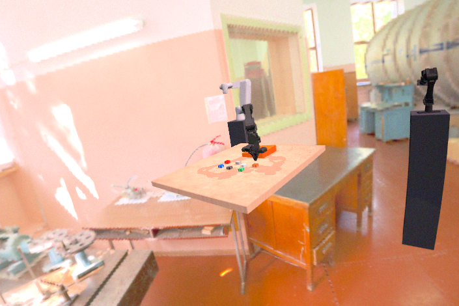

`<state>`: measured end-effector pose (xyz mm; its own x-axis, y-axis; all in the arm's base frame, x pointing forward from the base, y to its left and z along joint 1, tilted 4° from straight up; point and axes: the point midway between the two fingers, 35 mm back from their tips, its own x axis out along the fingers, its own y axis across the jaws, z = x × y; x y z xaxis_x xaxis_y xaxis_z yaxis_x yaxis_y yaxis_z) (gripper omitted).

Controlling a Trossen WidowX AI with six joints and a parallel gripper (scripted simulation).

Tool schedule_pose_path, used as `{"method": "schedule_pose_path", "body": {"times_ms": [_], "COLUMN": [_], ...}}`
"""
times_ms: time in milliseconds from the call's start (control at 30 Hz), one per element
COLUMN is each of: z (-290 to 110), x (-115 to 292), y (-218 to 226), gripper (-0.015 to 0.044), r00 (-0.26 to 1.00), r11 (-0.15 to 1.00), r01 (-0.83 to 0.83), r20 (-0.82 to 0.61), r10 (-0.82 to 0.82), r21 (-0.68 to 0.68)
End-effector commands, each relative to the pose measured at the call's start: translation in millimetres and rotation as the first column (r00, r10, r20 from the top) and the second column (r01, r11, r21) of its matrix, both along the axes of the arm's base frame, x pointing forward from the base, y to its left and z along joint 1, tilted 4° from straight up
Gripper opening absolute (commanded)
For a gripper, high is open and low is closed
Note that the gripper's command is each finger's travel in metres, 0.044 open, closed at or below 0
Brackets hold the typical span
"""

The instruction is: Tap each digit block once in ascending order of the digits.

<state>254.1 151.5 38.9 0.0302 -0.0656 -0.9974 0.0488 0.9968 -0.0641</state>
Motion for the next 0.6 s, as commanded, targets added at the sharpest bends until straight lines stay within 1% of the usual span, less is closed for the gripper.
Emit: {"method": "schedule_pose_path", "body": {"times_ms": [0, 567], "z": [3, -21], "x": [3, 5], "y": [2, 0], "gripper": [0.0020, 0.0020], "r00": [1.000, 1.000], "r11": [1.000, 1.000], "r01": [-0.005, -0.005], "r20": [0.024, 0.023], "r10": [0.005, 0.005], "r21": [0.012, 0.012]}}
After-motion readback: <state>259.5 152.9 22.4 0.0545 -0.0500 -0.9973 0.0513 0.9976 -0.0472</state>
